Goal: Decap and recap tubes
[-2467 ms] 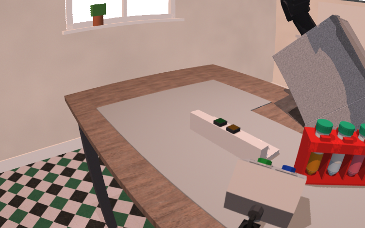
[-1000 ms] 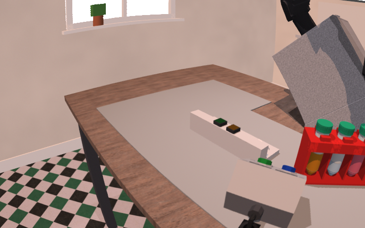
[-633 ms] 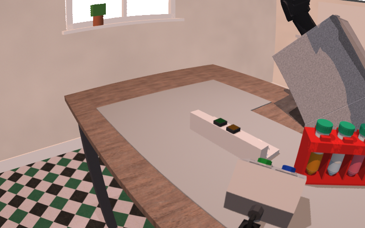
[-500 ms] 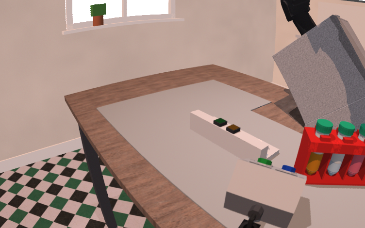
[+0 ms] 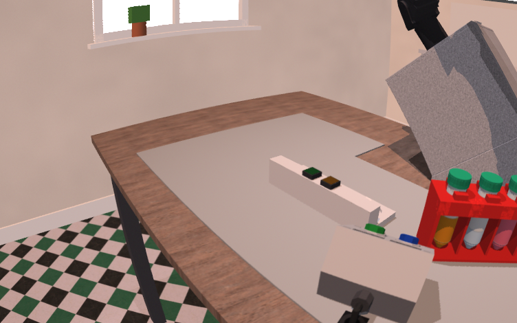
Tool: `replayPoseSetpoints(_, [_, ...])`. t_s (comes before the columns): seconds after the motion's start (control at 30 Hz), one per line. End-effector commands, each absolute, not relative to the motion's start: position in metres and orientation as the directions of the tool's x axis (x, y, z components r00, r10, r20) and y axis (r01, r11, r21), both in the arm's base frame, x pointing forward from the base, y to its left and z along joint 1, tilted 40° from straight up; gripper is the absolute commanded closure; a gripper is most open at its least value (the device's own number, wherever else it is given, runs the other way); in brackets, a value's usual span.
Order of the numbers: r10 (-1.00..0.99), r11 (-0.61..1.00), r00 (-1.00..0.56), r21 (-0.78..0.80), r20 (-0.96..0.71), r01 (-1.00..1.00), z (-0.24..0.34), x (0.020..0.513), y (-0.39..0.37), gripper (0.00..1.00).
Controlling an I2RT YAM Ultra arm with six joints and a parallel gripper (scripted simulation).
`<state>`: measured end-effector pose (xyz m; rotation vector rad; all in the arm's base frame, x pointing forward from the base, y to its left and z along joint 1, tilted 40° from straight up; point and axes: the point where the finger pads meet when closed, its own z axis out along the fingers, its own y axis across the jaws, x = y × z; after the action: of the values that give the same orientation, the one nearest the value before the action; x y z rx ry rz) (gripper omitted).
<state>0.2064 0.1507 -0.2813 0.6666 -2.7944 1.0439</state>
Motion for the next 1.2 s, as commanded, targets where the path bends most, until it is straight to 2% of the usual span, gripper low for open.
replayPoseSetpoints(0.0, [-0.534, 0.560, -0.765, -0.527, 0.360, -0.639, -0.2797, 0.2081, 0.1562, 1.00])
replayPoseSetpoints(0.17, [-0.656, 0.410, -0.583, -0.422, 0.480, -0.808, -0.2796, 0.2081, 0.1563, 1.00])
replayPoseSetpoints(0.23, [-0.656, 0.410, -0.583, -0.422, 0.480, -0.808, -0.2796, 0.2081, 0.1563, 1.00])
replayPoseSetpoints(0.6, [-0.774, 0.007, -0.075, -0.109, 0.629, -0.994, -0.2795, 0.2081, 0.1564, 1.00])
replayPoseSetpoints(0.73, [-0.760, -0.147, 0.124, 0.018, 0.638, -0.989, -0.2794, 0.2081, 0.1564, 1.00])
replayPoseSetpoints(0.8, [-0.760, -0.147, 0.124, 0.018, 0.638, -0.989, -0.2794, 0.2081, 0.1564, 1.00])
replayPoseSetpoints(0.9, [-0.729, -0.258, 0.271, 0.114, 0.628, -0.959, -0.2794, 0.2081, 0.1564, 1.00])
replayPoseSetpoints(1.17, [-0.571, -0.522, 0.623, 0.349, 0.535, -0.778, -0.2793, 0.2080, 0.1565, 1.00])
